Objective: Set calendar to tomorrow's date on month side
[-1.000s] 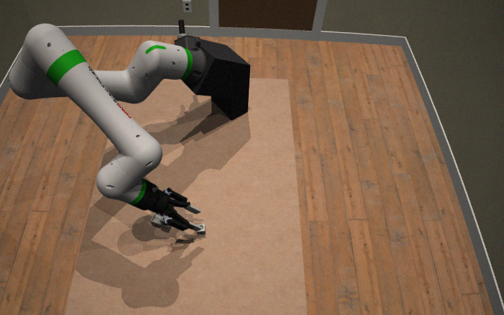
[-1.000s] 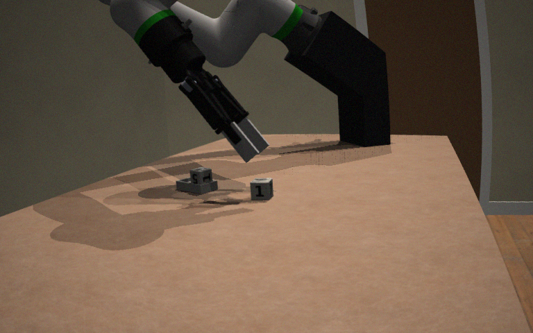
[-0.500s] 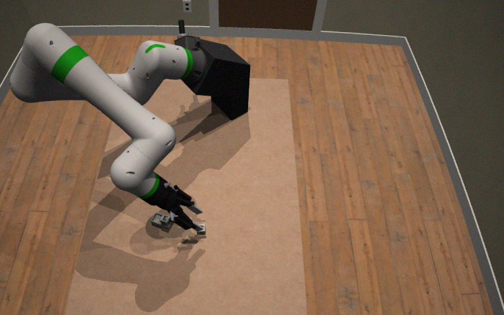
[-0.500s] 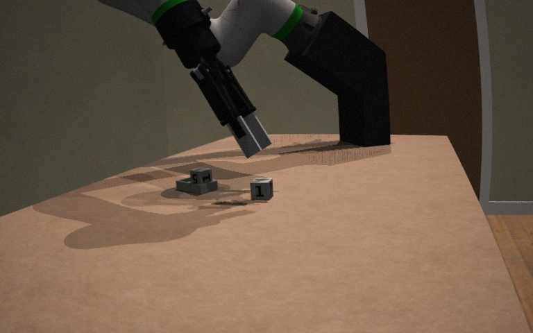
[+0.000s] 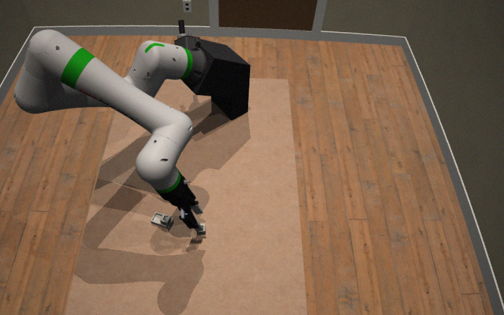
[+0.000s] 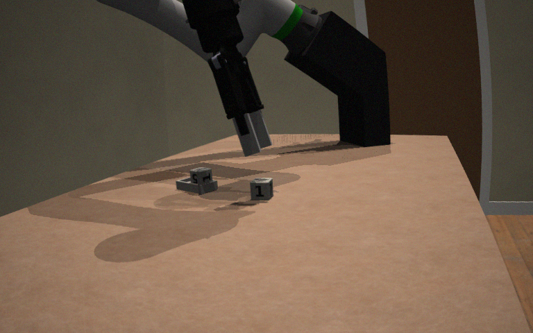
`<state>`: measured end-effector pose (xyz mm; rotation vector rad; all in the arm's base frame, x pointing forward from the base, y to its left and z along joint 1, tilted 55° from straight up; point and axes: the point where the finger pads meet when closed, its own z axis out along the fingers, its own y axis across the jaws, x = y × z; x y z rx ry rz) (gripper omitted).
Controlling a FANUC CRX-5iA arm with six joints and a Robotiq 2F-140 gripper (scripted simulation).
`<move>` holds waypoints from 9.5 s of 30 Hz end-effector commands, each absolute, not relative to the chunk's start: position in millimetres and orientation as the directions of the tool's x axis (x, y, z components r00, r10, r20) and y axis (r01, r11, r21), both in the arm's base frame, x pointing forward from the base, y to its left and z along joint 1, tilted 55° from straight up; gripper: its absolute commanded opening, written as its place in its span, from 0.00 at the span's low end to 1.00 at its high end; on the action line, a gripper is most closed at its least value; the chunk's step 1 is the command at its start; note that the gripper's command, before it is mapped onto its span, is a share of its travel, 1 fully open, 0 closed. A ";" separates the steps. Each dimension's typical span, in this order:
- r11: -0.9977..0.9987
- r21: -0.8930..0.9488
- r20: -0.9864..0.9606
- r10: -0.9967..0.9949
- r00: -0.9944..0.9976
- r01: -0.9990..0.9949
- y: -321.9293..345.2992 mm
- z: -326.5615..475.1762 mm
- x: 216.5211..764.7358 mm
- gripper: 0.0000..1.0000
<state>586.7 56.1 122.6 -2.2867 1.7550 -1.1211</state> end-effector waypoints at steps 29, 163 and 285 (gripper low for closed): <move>-0.354 -0.452 0.688 -0.723 -0.066 -0.819 62.4 117.5 586.2 1.00; 0.732 -0.676 -0.470 -0.335 -0.817 0.088 48.8 105.7 598.4 0.36; 0.732 -0.676 -0.470 -0.335 -0.817 0.088 20.3 78.0 625.7 0.36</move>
